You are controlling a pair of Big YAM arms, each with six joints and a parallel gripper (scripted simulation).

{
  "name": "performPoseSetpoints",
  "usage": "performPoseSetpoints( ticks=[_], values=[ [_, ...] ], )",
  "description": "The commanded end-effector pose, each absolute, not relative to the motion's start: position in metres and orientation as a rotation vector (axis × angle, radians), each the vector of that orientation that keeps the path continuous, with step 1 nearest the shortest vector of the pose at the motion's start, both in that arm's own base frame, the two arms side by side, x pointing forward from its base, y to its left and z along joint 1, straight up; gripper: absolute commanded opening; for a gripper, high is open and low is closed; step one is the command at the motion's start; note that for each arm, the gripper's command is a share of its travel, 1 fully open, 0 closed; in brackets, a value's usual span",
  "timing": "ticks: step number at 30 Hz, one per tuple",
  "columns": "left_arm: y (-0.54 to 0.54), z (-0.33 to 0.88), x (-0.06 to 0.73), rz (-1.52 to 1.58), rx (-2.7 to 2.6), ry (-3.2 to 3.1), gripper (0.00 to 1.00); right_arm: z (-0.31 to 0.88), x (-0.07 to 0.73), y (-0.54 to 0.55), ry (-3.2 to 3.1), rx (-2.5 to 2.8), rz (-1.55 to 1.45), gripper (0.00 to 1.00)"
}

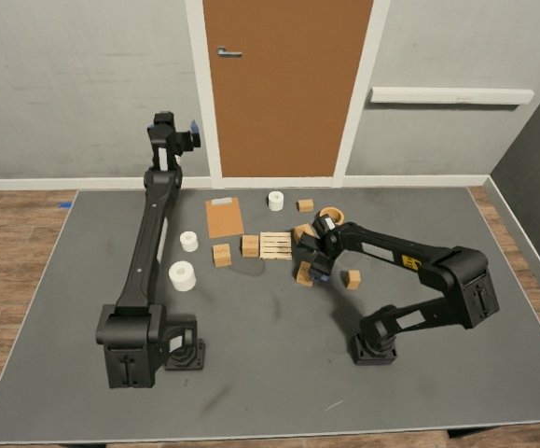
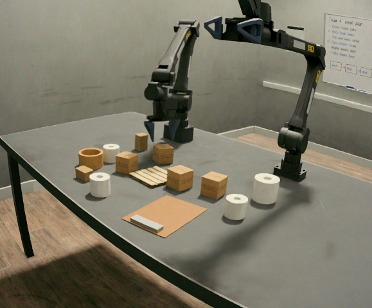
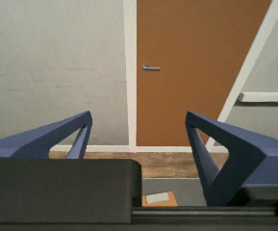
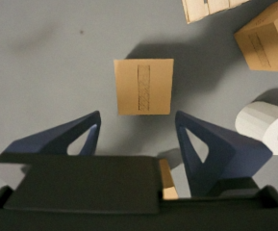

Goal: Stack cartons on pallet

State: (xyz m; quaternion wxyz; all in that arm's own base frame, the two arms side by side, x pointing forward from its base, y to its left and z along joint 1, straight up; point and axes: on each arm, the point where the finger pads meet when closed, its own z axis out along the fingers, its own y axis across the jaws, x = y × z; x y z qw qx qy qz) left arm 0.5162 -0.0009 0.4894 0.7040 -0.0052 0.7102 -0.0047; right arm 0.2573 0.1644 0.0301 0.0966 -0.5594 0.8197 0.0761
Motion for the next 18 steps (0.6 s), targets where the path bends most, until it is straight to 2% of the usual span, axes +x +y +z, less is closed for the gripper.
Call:
performPoseSetpoints(
  ticks=[1,18],
  values=[
    [0.000,0.498,0.518,0.000,0.000,1.560,1.00,0.049,0.276,0.176,2.376,-1.663,0.218,0.83],
    [0.000,0.498,0.518,0.000,0.000,1.560,1.00,0.021,0.279,0.187,2.390,-1.670,0.220,0.83]
  ],
)
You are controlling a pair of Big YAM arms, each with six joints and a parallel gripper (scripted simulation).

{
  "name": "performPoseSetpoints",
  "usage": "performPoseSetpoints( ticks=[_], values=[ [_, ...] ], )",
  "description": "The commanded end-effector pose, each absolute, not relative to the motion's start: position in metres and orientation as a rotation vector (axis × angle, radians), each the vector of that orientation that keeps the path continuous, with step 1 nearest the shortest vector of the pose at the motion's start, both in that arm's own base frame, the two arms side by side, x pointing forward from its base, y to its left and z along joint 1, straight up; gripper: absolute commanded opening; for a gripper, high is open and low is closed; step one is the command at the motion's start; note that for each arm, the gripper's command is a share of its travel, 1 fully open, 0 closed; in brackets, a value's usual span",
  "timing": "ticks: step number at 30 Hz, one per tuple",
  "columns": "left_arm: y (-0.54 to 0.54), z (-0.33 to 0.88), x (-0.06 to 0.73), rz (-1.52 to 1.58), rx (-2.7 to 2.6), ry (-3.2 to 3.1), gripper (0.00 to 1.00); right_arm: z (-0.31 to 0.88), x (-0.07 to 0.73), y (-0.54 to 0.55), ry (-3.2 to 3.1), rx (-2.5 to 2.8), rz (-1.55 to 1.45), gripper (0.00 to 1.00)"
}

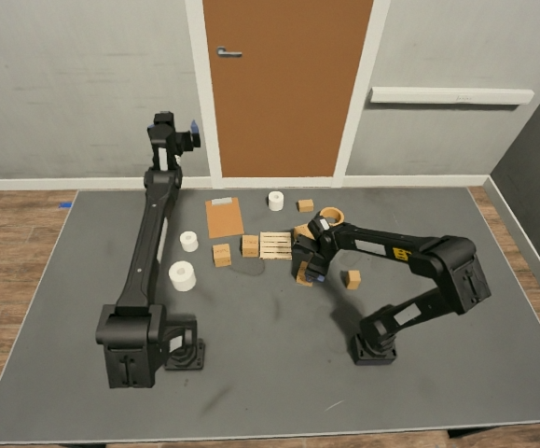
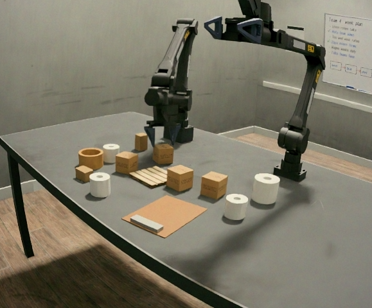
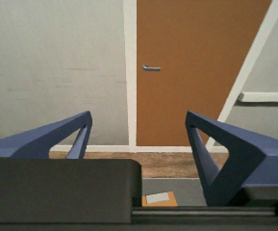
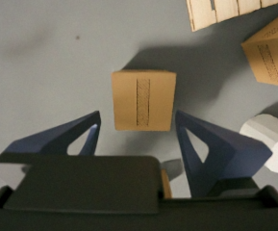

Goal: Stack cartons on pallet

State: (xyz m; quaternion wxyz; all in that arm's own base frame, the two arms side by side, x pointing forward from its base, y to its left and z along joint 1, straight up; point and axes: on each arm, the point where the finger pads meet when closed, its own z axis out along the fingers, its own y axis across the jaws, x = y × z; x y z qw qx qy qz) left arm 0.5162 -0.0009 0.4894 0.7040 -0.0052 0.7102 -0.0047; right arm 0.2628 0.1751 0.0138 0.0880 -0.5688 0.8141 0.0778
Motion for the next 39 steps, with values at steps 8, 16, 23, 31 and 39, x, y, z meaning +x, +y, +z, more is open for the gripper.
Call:
performPoseSetpoints(
  ticks=[8,16,23,31,39],
  values=[
    [0.000,0.498,0.518,0.000,0.000,1.560,1.00,0.009,0.280,0.189,2.392,-1.667,0.219,0.83],
    [0.000,0.498,0.518,0.000,0.000,1.560,1.00,-0.001,0.281,0.192,2.392,-1.667,0.219,0.83],
    [0.000,0.498,0.518,0.000,0.000,1.560,1.00,-0.010,0.281,0.195,2.390,-1.671,0.220,0.83],
    [0.000,0.498,0.518,0.000,0.000,1.560,1.00,-0.021,0.282,0.197,2.391,-1.669,0.220,0.83],
    [0.000,0.498,0.518,0.000,0.000,1.560,1.00,-0.031,0.279,0.196,2.399,-1.673,0.222,0.83]
  ],
)
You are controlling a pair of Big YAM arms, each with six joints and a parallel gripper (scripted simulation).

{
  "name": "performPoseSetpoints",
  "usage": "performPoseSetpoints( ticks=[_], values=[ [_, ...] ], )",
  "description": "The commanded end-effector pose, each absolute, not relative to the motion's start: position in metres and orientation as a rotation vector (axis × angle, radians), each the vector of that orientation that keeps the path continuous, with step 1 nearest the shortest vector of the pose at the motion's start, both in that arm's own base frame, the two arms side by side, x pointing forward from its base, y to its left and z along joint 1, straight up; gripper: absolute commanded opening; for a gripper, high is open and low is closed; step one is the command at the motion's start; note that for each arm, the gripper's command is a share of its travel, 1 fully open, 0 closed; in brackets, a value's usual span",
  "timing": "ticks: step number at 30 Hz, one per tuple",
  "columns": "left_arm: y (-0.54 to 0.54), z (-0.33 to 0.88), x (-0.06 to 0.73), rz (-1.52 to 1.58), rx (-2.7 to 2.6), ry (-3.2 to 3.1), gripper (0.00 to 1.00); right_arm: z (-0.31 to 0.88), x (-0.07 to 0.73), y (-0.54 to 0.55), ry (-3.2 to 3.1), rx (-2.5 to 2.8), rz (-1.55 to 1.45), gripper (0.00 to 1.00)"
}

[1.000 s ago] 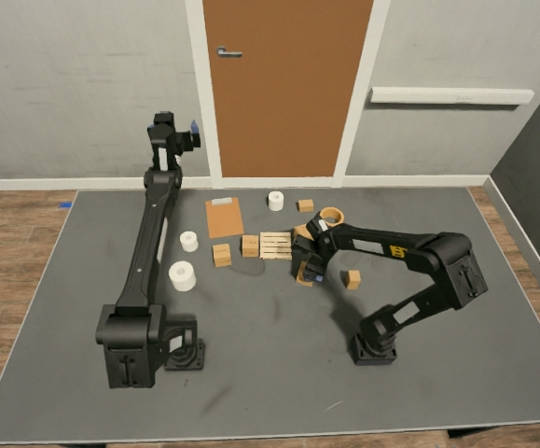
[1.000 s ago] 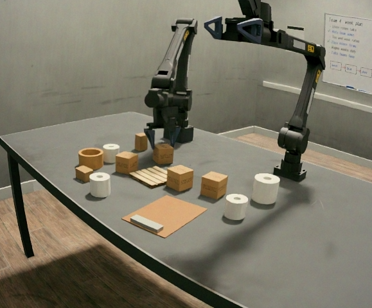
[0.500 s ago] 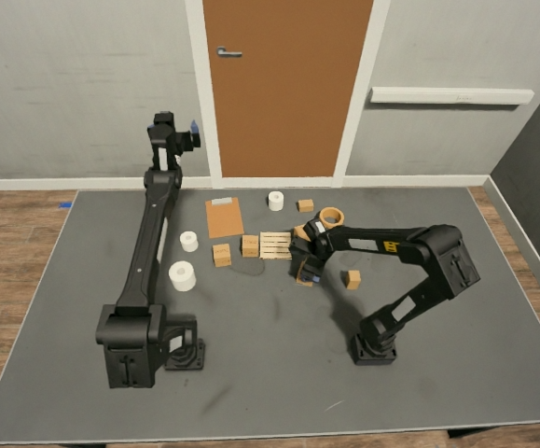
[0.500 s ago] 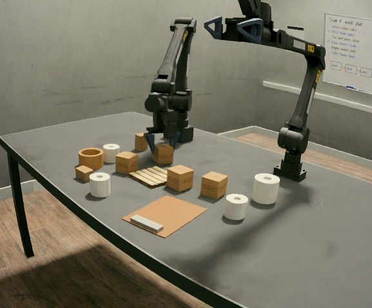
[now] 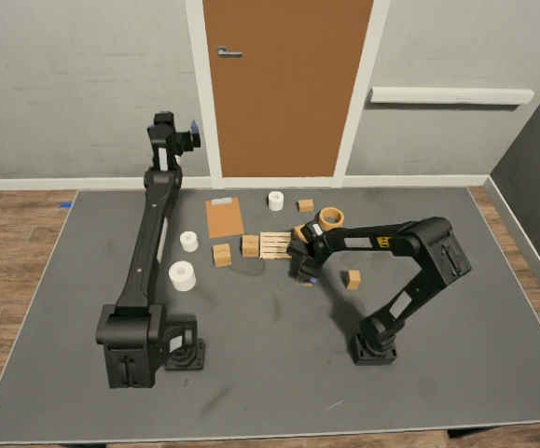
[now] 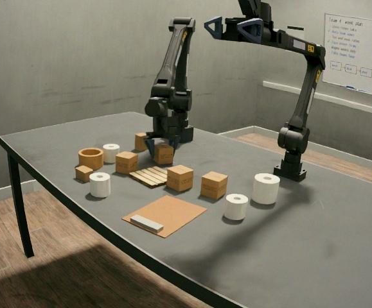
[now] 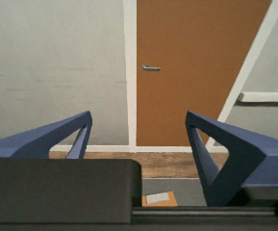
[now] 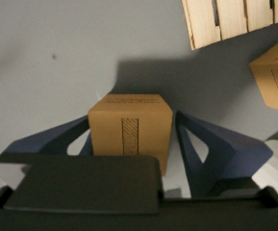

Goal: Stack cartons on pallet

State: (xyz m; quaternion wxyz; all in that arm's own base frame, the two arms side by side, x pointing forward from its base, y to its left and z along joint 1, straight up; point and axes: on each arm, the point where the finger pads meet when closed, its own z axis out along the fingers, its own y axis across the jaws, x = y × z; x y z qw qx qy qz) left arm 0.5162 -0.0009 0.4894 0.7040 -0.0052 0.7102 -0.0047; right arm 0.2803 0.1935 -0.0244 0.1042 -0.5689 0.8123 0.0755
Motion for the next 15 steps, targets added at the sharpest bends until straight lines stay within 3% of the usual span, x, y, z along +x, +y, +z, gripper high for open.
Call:
performPoseSetpoints(
  ticks=[1,15],
  values=[
    [0.000,0.498,0.518,0.000,0.000,1.560,1.00,-0.031,0.279,0.195,2.402,-1.668,0.221,0.83],
    [0.000,0.498,0.518,0.000,0.000,1.560,1.00,-0.004,0.299,0.221,2.266,-1.698,0.218,0.83]
  ],
)
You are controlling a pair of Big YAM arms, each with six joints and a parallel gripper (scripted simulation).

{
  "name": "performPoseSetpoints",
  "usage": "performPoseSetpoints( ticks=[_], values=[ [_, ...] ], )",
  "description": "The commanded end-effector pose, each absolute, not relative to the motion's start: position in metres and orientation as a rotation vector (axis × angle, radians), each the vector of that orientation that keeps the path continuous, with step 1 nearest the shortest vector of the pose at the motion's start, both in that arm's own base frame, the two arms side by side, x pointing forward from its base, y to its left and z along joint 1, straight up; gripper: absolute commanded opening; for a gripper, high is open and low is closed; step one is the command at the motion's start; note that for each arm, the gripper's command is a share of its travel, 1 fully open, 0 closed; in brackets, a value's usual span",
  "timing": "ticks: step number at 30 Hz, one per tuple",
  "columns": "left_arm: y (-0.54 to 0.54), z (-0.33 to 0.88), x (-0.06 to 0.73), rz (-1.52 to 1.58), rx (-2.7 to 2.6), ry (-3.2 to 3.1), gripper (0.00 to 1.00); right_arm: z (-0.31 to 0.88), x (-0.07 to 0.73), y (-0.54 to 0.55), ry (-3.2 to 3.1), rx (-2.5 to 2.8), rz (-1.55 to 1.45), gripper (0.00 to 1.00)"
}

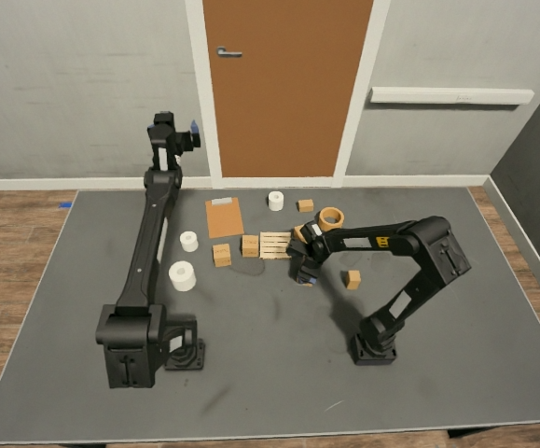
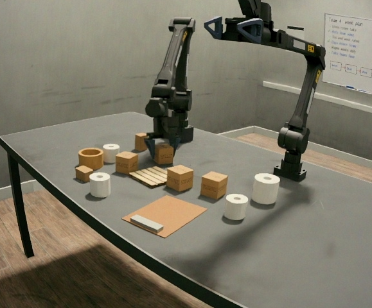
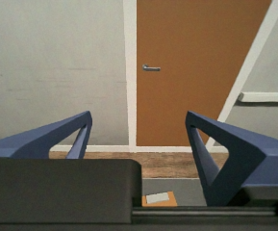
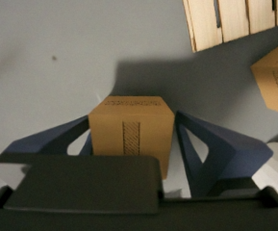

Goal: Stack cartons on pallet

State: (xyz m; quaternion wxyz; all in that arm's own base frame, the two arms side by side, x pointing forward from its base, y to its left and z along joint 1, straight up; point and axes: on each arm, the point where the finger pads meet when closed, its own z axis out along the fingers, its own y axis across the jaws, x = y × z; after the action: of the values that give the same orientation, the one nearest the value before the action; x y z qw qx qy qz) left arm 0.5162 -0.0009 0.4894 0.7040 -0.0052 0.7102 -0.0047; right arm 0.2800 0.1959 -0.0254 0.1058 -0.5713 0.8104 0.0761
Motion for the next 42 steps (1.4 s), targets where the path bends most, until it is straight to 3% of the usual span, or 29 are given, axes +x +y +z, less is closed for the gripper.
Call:
performPoseSetpoints(
  ticks=[1,9,16,42],
  values=[
    [0.000,0.498,0.518,0.000,0.000,1.560,1.00,0.002,0.301,0.229,2.238,-1.706,0.223,0.83],
    [0.000,0.498,0.518,0.000,0.000,1.560,1.00,0.058,0.307,0.217,2.402,-1.630,0.139,0.83],
    [0.000,0.498,0.518,0.000,0.000,1.560,1.00,0.054,0.297,0.176,2.590,-1.620,0.031,0.83],
    [0.000,0.498,0.518,0.000,0.000,1.560,1.00,0.035,0.294,0.195,2.555,-1.785,-0.003,0.83]
  ],
)
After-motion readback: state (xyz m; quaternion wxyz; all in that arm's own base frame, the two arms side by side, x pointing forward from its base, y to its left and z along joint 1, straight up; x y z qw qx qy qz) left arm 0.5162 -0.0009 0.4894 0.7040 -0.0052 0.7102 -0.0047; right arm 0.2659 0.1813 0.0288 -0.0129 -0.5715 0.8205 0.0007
